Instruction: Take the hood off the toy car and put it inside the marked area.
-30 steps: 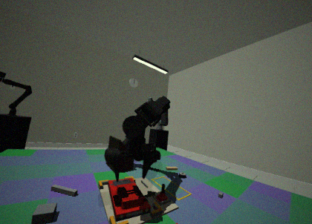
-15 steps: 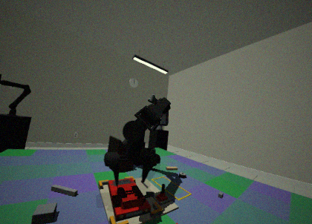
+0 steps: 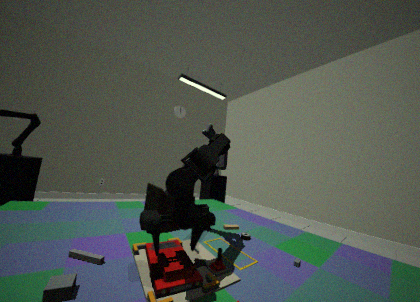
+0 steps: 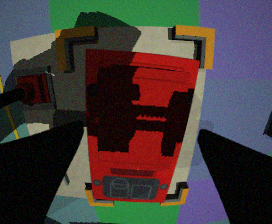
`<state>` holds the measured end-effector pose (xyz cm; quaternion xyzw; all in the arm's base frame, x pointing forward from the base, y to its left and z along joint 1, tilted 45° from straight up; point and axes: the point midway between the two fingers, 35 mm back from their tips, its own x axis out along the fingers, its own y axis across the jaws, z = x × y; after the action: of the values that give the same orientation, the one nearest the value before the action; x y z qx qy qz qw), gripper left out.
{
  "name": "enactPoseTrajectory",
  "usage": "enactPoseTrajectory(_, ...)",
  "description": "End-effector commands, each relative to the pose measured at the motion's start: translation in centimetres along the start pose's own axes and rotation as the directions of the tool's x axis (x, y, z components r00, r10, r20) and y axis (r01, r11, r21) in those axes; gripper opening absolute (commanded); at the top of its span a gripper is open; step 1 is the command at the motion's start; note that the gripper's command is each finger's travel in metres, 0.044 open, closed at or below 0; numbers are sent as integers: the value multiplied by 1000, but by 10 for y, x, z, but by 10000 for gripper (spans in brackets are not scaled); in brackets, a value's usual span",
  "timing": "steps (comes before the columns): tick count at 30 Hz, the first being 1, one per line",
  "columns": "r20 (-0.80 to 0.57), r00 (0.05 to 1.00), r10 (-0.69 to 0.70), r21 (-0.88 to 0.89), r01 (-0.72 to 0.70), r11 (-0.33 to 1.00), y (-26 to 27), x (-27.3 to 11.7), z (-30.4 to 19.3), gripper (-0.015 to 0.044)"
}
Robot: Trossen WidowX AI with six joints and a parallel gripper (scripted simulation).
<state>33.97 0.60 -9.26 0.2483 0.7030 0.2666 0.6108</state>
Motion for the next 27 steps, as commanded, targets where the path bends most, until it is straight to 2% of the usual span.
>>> enactPoseTrajectory(1,-6,1000,6,7,-6,1000,1,6,-3,440)
enactPoseTrajectory(27,-6,1000,7,7,-7,1000,2,18,-3,440)
